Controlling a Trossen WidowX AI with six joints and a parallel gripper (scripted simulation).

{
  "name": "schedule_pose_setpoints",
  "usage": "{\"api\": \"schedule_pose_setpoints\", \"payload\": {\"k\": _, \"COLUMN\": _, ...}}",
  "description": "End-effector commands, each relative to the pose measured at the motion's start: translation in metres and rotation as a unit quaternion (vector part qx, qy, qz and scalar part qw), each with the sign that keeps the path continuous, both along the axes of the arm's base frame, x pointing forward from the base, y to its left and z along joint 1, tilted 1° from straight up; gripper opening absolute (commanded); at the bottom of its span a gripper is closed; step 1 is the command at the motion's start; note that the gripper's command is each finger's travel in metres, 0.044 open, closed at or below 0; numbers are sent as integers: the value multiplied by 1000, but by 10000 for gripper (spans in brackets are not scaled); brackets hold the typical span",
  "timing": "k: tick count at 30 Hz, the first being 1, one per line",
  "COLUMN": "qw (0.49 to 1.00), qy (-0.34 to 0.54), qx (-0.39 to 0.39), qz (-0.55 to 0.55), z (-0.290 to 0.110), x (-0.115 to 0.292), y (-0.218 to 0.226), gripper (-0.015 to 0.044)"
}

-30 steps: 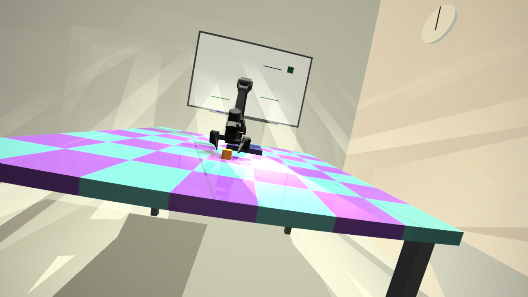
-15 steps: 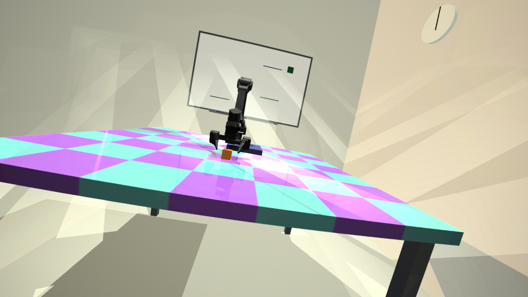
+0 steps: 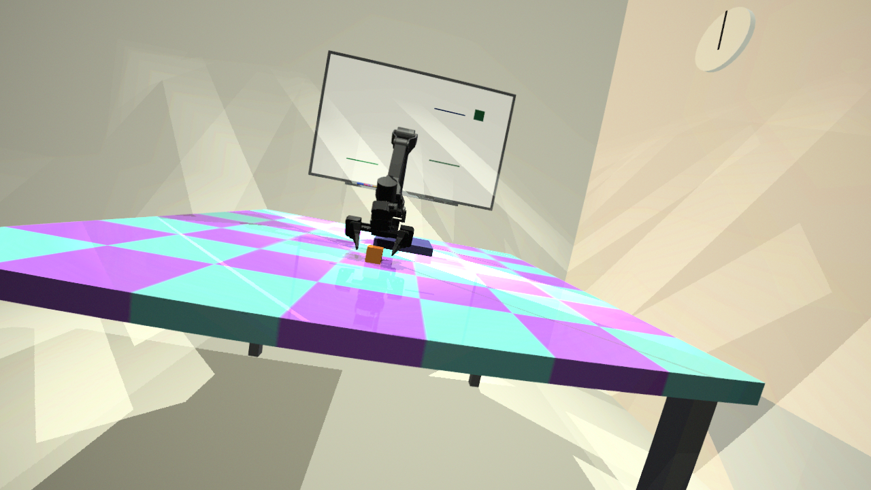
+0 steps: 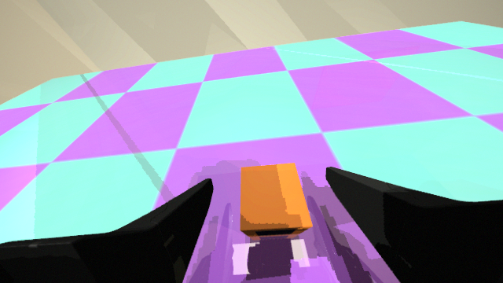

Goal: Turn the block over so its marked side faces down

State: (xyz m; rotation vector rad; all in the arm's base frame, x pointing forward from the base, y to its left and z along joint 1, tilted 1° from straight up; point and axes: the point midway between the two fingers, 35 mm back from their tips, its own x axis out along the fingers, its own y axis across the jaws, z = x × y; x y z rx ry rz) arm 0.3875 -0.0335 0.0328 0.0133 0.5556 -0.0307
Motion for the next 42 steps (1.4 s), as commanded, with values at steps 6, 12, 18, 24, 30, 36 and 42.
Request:
{"api": "schedule_pose_setpoints", "payload": {"k": 6, "qw": 985, "qy": 173, "qx": 4, "qz": 0, "z": 52, "x": -9, "y": 0, "gripper": 440}}
{"api": "schedule_pose_setpoints", "payload": {"k": 12, "qw": 975, "qy": 221, "qx": 5, "qz": 1, "z": 73, "x": -26, "y": 1, "gripper": 440}}
{"api": "schedule_pose_setpoints", "payload": {"k": 18, "qw": 975, "qy": 221, "qx": 5, "qz": 1, "z": 73, "x": -26, "y": 1, "gripper": 440}}
{"api": "schedule_pose_setpoints", "payload": {"k": 24, "qw": 975, "qy": 221, "qx": 5, "qz": 1, "z": 73, "x": -26, "y": 1, "gripper": 440}}
{"api": "schedule_pose_setpoints", "payload": {"k": 30, "qw": 970, "qy": 242, "qx": 7, "qz": 1, "z": 75, "x": -20, "y": 1, "gripper": 440}}
{"api": "schedule_pose_setpoints", "payload": {"k": 36, "qw": 944, "qy": 330, "qx": 10, "qz": 0, "z": 84, "x": -3, "y": 0, "gripper": 440}}
{"api": "schedule_pose_setpoints", "payload": {"k": 42, "qw": 910, "qy": 414, "qx": 13, "qz": 1, "z": 91, "x": 8, "y": 0, "gripper": 440}}
